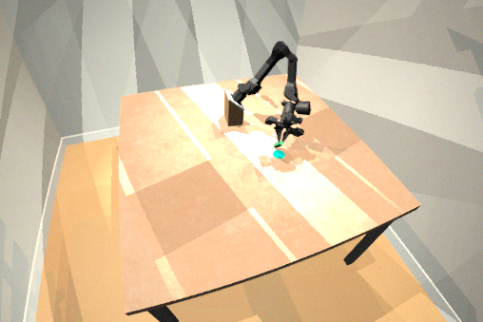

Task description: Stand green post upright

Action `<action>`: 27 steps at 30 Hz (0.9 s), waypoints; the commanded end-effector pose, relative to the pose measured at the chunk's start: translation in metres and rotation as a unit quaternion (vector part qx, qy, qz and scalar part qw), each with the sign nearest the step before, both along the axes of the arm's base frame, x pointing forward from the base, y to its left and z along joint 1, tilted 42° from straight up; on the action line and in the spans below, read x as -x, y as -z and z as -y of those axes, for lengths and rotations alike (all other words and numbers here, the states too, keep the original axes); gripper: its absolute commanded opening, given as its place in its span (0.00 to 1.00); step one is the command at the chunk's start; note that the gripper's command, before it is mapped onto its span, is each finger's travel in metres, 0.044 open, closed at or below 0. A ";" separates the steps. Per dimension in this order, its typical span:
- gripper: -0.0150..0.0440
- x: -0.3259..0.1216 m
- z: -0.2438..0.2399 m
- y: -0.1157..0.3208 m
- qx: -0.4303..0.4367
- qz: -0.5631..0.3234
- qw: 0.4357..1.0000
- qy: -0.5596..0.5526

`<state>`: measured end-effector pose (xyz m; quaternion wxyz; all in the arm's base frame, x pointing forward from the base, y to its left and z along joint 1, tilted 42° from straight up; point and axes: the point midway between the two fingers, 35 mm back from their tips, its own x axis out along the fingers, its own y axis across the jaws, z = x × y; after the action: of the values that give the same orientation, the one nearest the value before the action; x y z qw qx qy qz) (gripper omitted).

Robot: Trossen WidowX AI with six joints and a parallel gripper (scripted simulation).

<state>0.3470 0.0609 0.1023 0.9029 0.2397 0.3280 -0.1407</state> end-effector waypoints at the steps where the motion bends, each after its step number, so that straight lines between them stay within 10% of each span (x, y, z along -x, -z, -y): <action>1: 0.29 0.003 0.001 -0.002 0.000 0.014 1.000 0.009; 27: 0.29 0.012 -0.001 -0.015 -0.008 0.100 0.993 0.059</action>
<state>0.3380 0.0628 0.1151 0.9188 0.2720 0.2348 -0.1635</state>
